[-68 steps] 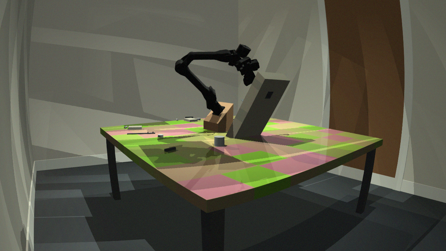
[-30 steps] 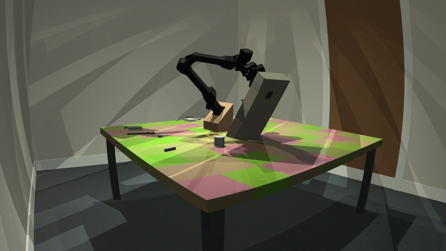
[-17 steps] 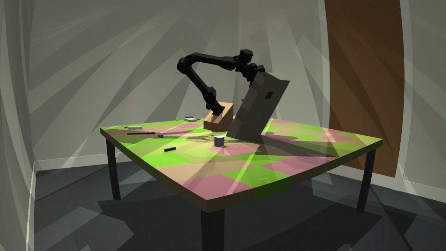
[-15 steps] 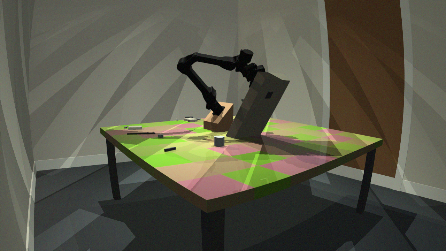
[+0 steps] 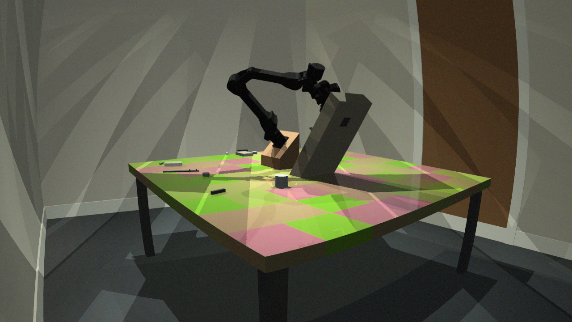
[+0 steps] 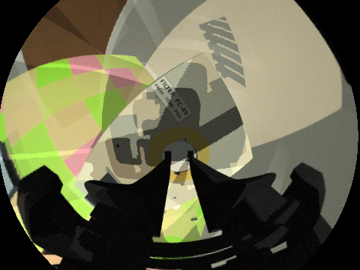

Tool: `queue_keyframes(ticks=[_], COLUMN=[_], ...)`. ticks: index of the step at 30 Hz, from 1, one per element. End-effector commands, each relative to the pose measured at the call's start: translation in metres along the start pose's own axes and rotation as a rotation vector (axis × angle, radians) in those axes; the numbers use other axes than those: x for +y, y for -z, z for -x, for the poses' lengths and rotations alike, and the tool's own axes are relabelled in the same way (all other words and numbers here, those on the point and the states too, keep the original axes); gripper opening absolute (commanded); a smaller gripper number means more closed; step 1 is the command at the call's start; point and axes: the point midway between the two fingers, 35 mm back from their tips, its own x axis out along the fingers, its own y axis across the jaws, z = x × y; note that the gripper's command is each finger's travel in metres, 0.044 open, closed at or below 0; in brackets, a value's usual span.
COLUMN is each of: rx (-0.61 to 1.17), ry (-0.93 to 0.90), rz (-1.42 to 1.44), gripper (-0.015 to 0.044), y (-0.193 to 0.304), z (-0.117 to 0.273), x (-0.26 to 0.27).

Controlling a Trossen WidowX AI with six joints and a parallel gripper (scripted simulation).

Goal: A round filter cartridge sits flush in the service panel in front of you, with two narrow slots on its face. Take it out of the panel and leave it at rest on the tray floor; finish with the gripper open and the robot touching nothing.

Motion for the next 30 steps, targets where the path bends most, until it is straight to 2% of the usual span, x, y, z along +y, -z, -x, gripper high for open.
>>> queue_keyframes(ticks=[1, 30], rx=[-0.002, -0.002], ry=[-0.003, -0.002], rz=[0.009, 0.009], gripper=[0.0114, 0.0114], y=[-0.0003, 0.0000], z=[-0.0012, -0.0074], x=[0.0003, 0.0008])
